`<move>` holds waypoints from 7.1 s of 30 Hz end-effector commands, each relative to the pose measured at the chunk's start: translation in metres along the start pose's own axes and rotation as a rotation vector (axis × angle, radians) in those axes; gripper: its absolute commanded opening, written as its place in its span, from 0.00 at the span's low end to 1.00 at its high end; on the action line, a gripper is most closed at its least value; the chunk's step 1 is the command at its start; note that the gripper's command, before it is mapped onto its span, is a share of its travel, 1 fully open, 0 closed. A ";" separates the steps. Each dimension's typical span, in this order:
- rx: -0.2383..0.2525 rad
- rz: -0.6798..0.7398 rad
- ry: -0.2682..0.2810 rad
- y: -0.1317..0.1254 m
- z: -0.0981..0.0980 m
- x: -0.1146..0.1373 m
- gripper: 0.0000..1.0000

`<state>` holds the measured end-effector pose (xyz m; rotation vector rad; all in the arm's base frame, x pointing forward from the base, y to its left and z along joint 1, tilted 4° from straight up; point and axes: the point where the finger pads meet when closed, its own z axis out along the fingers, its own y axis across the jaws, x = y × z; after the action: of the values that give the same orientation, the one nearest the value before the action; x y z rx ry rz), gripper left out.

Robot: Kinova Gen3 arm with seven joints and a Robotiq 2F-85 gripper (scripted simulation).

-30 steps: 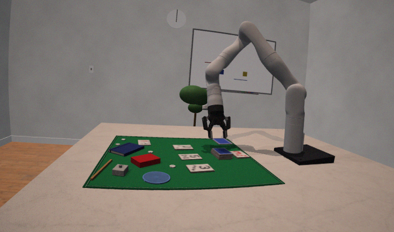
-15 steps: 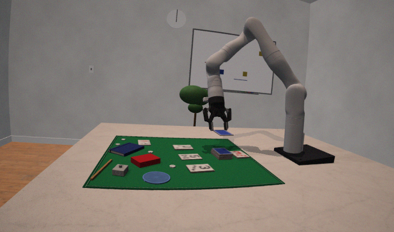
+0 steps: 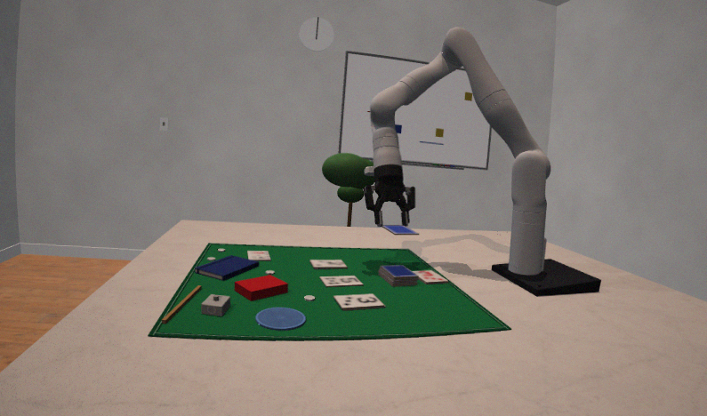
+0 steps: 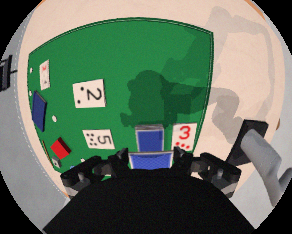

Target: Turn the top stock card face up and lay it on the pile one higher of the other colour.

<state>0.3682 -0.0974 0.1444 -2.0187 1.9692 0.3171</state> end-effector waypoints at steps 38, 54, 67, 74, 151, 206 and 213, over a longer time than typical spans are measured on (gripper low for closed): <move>0.004 0.000 0.004 -0.001 0.011 -0.032 0.71; 0.004 0.000 0.004 -0.003 0.043 -0.112 0.71; 0.004 0.000 0.004 -0.004 0.054 -0.139 0.71; 0.004 0.000 0.004 -0.004 0.054 -0.140 0.71; 0.005 0.000 0.133 -0.004 0.065 -0.138 0.71; 0.019 0.001 0.608 -0.004 0.068 -0.145 0.71; 0.020 0.002 0.685 -0.004 0.069 -0.146 0.71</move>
<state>0.3721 0.0523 0.1370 -2.2703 2.3379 -0.4441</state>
